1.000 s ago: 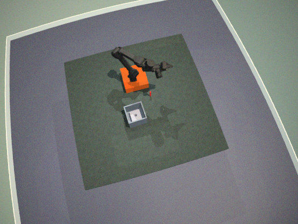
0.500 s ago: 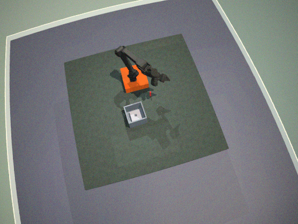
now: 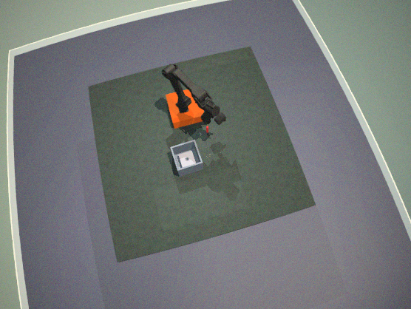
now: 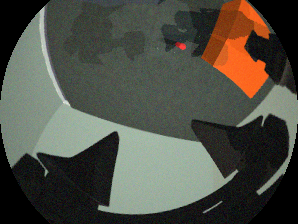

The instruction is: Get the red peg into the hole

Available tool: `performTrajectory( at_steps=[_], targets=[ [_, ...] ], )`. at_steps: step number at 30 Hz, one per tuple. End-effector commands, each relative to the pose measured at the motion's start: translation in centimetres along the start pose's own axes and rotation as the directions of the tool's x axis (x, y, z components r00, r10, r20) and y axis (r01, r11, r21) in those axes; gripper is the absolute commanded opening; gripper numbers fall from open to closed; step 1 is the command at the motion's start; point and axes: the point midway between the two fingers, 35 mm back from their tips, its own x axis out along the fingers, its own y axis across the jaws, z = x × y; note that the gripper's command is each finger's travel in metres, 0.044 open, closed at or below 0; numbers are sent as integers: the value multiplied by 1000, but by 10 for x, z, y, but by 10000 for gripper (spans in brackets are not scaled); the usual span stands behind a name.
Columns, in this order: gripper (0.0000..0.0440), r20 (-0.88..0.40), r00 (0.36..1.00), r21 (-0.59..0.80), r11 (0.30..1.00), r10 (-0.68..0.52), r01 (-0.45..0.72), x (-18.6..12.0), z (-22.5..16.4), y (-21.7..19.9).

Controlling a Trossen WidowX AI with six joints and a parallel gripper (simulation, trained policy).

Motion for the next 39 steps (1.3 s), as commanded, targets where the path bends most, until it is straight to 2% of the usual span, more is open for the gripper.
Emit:
performTrajectory(
  at_steps=[1, 10, 20, 31, 39],
  targets=[
    [440, 50, 996, 71, 995, -78, 75, 9, 12, -10],
    [440, 156, 952, 201, 952, -263, 230, 28, 37, -39],
    [440, 263, 875, 260, 903, -406, 341, 47, 62, -64],
    [440, 370, 798, 262, 878, -476, 402, 69, 90, -81],
    [432, 425, 768, 257, 878, -479, 405, 88, 109, -89]
  ],
)
